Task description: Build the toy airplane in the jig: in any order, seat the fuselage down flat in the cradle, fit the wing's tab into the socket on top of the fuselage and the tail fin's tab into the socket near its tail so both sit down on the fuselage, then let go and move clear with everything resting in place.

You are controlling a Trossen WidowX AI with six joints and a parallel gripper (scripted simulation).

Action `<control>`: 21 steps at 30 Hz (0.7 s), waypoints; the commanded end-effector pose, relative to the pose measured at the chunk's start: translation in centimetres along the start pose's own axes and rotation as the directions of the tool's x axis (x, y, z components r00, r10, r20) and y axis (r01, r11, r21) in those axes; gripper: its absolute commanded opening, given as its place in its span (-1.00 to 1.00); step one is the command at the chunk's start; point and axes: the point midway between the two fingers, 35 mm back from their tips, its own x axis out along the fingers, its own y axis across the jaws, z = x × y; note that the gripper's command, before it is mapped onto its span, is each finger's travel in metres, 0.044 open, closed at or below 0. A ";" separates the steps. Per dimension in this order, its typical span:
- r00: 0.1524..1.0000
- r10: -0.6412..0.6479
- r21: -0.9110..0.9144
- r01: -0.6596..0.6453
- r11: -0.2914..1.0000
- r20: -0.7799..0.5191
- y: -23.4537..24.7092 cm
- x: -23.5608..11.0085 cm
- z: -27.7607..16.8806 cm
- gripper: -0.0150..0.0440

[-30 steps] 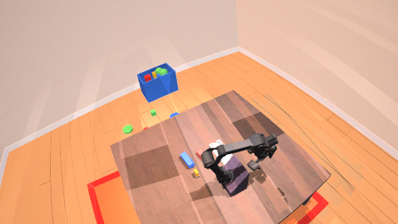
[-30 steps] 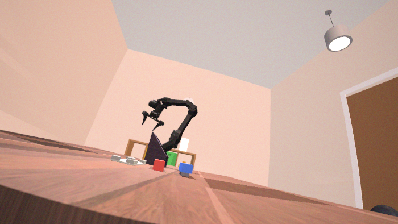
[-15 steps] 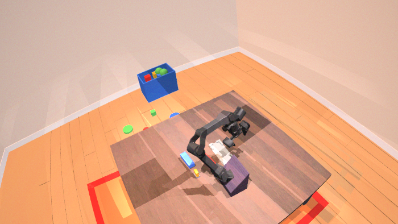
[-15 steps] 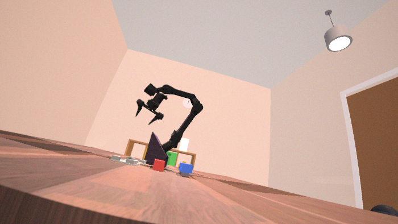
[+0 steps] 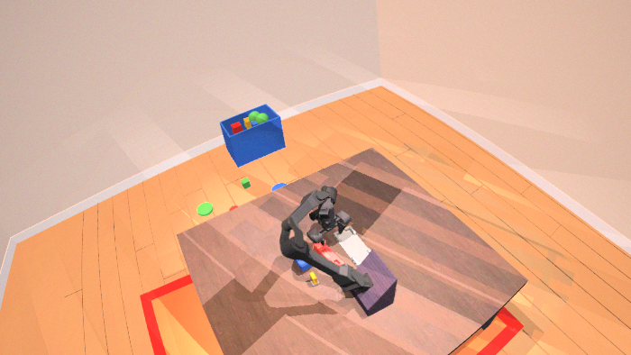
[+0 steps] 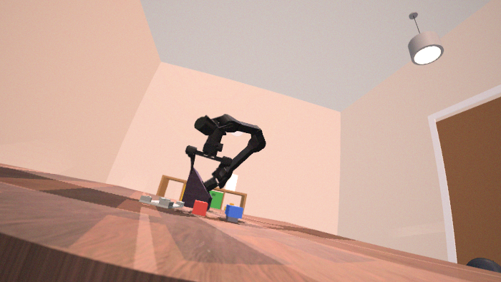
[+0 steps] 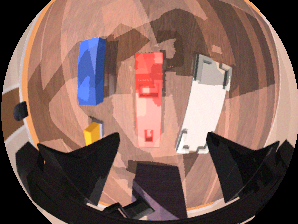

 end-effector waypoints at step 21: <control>0.999 0.039 0.022 -0.039 0.999 0.004 2.1 7.6 0.7 1.00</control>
